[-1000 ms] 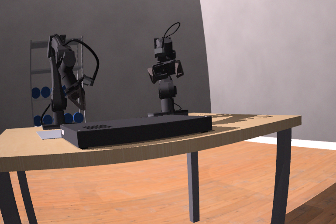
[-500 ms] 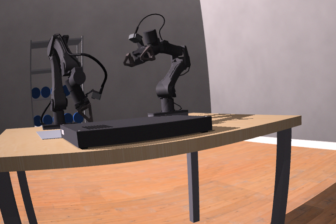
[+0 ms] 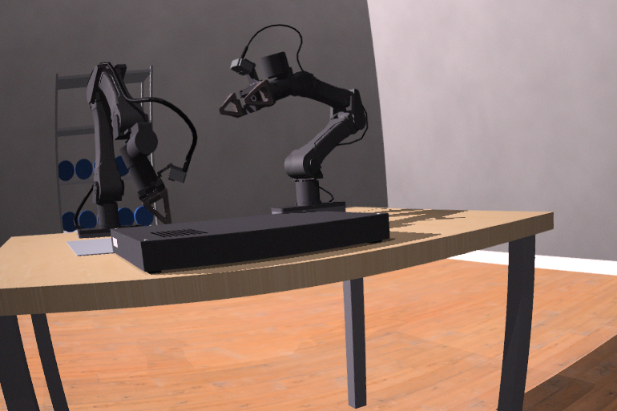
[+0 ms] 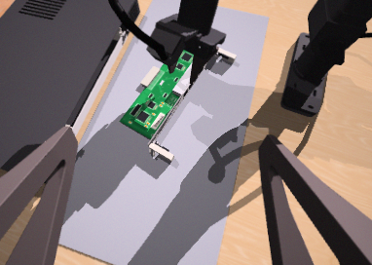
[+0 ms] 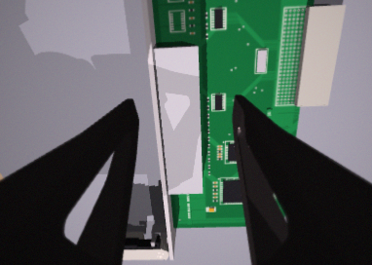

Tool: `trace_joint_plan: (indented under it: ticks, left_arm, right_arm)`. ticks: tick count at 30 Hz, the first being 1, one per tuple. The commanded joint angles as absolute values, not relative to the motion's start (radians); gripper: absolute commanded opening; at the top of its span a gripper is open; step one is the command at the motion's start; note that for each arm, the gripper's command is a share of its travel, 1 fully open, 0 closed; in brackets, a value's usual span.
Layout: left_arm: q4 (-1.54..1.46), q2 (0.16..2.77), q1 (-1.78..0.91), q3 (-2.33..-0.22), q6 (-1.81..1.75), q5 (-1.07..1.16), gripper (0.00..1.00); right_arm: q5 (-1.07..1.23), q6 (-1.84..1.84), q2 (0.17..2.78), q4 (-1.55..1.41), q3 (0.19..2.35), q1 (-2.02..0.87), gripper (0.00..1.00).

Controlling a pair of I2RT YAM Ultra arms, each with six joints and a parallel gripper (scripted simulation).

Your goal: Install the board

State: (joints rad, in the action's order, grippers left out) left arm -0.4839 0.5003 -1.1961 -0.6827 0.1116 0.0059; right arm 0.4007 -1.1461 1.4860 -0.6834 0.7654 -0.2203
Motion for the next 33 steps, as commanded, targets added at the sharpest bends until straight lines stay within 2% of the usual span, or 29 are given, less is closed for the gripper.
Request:
trace_joint_plan:
  ticks: [1,26,27,29,30,33]
  left_arm:
    - [-0.498,0.478,-1.206,-0.713,0.103,-0.015,1.00]
    - [-0.498,0.478,-1.206,-0.713,0.103,-0.015,1.00]
    - [-0.498,0.478,-1.206,-0.713,0.103,-0.015,1.00]
    - [-0.498,0.478,-1.206,-0.713,0.103,-0.015,1.00]
    - [-0.498,0.478,-1.206,-0.713,0.103,-0.015,1.00]
    - [-0.498,0.478,-1.206,-0.713,0.103,-0.015,1.00]
  right_arm:
    - [0.410,-1.135,1.496,-0.655,0.737,-0.236,0.47]
    - [0.403,-1.094,1.538,-0.545,0.686,-0.277,0.47]
    - [0.403,-1.094,1.538,-0.545,0.686,-0.277,0.39]
    - [0.403,-1.094,1.538,-0.545,0.686,-0.277,0.39]
    - [0.403,-1.094,1.538,-0.545,0.686,-0.277,0.35]
    - [0.403,-1.094,1.538,-0.545,0.686,-0.277,0.35]
